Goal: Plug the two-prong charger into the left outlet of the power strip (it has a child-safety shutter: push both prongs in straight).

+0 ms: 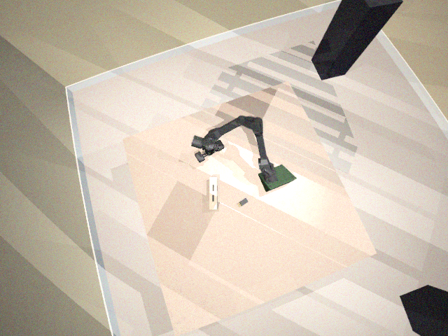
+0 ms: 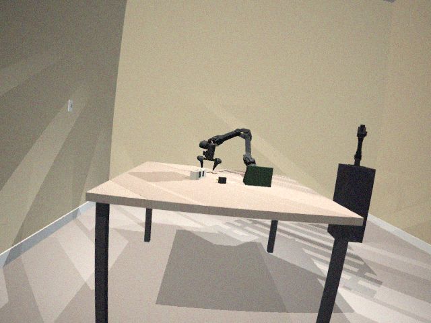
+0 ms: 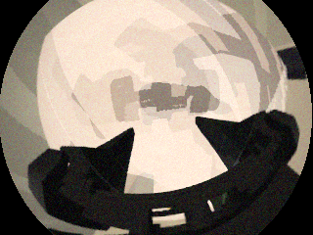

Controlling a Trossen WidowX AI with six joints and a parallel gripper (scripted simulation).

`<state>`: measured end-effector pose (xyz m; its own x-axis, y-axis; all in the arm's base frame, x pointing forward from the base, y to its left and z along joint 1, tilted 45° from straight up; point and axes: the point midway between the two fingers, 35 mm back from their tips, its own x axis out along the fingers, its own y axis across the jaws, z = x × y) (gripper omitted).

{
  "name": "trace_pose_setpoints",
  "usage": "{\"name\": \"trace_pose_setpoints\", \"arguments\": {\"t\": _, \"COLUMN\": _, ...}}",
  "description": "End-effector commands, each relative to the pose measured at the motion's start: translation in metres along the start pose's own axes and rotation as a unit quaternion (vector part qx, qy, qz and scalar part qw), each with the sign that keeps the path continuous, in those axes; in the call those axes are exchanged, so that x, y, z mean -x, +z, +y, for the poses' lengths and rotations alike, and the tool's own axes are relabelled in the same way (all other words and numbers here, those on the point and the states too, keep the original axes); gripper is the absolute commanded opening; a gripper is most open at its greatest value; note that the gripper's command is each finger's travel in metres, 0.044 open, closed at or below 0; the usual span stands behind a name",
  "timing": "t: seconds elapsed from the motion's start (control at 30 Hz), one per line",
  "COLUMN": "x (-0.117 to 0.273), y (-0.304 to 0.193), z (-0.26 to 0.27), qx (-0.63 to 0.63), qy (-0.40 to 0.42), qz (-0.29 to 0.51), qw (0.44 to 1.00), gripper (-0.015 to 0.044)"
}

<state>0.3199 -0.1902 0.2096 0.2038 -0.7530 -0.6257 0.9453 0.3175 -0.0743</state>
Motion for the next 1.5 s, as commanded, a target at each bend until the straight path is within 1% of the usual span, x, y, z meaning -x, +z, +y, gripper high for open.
{"name": "trace_pose_setpoints", "arguments": {"t": 0.0, "x": 0.005, "y": -0.022, "z": 0.017, "qx": 0.050, "qy": 0.016, "qz": 0.016, "qw": 0.998, "gripper": 0.0440}}
{"name": "trace_pose_setpoints", "arguments": {"t": 0.33, "x": 0.019, "y": -0.063, "z": 0.048, "qx": 0.146, "qy": 0.046, "qz": 0.036, "qw": 0.988, "gripper": 0.0440}}
{"name": "trace_pose_setpoints", "arguments": {"t": 0.87, "x": 0.047, "y": -0.131, "z": 0.081, "qx": 0.253, "qy": 0.098, "qz": 0.046, "qw": 0.961, "gripper": 0.0440}}
{"name": "trace_pose_setpoints", "arguments": {"t": 1.27, "x": 0.064, "y": -0.167, "z": 0.089, "qx": 0.339, "qy": 0.118, "qz": 0.037, "qw": 0.933, "gripper": 0.0440}}
{"name": "trace_pose_setpoints", "arguments": {"t": 1.47, "x": 0.070, "y": -0.202, "z": 0.087, "qx": 0.397, "qy": 0.116, "qz": 0.052, "qw": 0.909, "gripper": 0.0440}}
